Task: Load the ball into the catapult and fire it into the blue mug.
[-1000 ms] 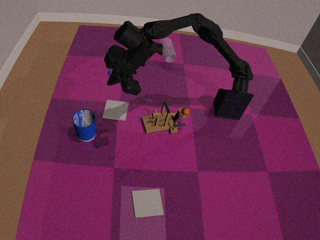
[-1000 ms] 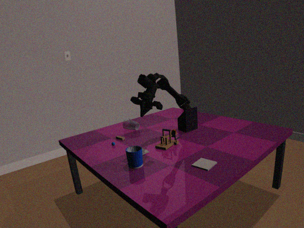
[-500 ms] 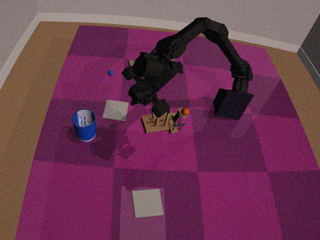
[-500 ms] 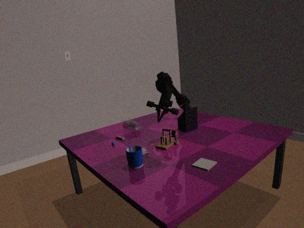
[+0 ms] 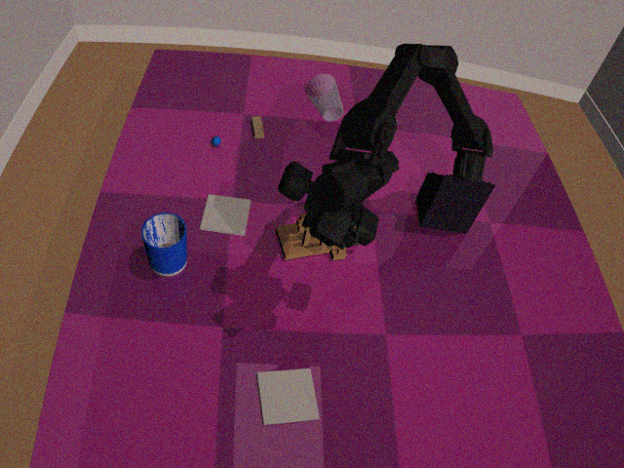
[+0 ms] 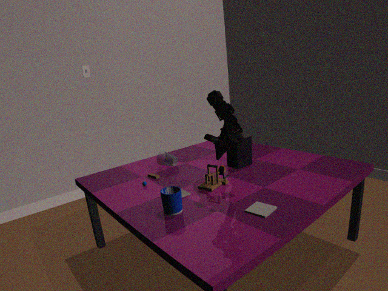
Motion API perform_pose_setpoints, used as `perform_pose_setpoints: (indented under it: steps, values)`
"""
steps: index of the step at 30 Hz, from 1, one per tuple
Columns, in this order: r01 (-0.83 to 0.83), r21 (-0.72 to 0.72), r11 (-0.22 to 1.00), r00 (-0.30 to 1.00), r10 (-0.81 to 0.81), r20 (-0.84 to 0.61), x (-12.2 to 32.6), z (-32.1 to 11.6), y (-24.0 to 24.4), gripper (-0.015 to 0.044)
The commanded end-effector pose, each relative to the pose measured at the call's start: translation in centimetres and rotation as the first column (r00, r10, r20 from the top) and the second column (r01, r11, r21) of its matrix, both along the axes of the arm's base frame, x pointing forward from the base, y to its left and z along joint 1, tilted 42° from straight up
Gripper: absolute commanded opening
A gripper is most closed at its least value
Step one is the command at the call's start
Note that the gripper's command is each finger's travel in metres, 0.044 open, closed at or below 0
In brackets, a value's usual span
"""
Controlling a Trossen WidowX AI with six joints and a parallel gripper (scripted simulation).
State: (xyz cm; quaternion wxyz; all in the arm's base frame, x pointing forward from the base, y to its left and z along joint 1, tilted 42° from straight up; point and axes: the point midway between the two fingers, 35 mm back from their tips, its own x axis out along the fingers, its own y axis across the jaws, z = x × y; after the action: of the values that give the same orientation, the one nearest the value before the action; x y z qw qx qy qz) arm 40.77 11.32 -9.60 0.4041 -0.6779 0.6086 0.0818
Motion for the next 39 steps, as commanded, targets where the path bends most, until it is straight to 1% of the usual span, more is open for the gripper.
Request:
perform_pose_setpoints:
  steps: [1, 8, 14, 22, 29, 33, 39]
  values:
    - [-0.079, -0.084, 0.993, 0.99, 0.069, -0.121, -2.7, -0.5, -0.2, 0.0]
    - [-0.188, -0.177, 0.966, 0.951, 0.134, -0.28, -6.0, -0.9, -0.9, 0.0]
    - [-0.294, -0.245, 0.924, 0.89, 0.171, -0.422, -8.9, -0.9, -1.8, 0.0]
    - [-0.448, -0.31, 0.839, 0.77, 0.185, -0.611, -12.5, -0.3, -3.1, 0.0]
    - [-0.578, -0.334, 0.744, 0.638, 0.158, -0.753, -15.3, 0.6, -4.4, 0.0]
    - [-0.636, -0.335, 0.695, 0.571, 0.132, -0.81, -16.5, 1.2, -5.0, 0.0]
    - [-0.639, -0.335, 0.692, 0.568, 0.13, -0.813, -16.5, 1.2, -5.1, 0.0]
